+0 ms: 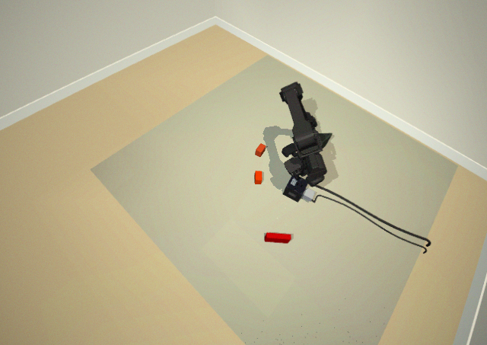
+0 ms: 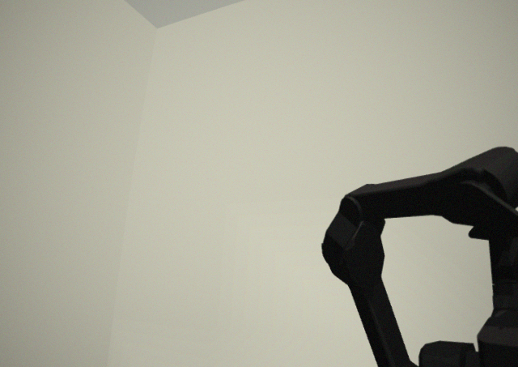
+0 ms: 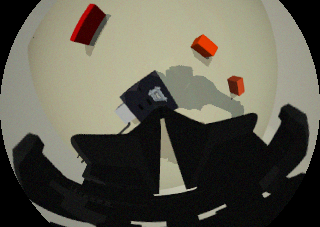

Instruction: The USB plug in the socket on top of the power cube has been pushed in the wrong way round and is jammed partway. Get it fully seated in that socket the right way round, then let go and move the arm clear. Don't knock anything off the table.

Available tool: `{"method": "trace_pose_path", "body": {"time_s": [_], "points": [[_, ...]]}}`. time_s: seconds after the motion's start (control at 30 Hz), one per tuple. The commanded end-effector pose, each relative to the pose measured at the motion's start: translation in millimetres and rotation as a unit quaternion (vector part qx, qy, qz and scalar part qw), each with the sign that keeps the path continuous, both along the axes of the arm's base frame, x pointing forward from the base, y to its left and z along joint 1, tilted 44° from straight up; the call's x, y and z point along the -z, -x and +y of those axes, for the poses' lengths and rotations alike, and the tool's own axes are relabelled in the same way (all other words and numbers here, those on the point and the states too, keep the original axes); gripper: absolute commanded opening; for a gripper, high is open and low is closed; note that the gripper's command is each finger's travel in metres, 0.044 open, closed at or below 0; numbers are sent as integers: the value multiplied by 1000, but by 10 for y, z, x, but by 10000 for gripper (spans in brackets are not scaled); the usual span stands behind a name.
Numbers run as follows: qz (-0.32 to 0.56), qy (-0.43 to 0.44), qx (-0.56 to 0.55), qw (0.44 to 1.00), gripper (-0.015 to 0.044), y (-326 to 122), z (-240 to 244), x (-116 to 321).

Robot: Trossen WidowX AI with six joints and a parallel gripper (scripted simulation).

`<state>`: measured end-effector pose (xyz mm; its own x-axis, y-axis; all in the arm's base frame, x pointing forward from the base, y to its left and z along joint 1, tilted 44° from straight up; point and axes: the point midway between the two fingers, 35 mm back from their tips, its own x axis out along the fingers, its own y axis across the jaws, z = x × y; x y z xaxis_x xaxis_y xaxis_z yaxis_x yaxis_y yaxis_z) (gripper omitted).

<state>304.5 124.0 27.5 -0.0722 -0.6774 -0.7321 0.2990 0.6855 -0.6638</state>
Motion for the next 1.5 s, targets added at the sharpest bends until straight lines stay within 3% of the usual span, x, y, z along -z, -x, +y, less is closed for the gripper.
{"method": "trace_pose_path", "body": {"time_s": [0.0, 0.6, 1.23, 1.47], "points": [[-39, 4, 42, 998, 0, 1, -2, 3], [-195, 21, 211, 957, 0, 1, -2, 3], [-349, 37, 378, 857, 0, 1, -2, 3], [-361, 39, 390, 846, 0, 1, -2, 3]]}}
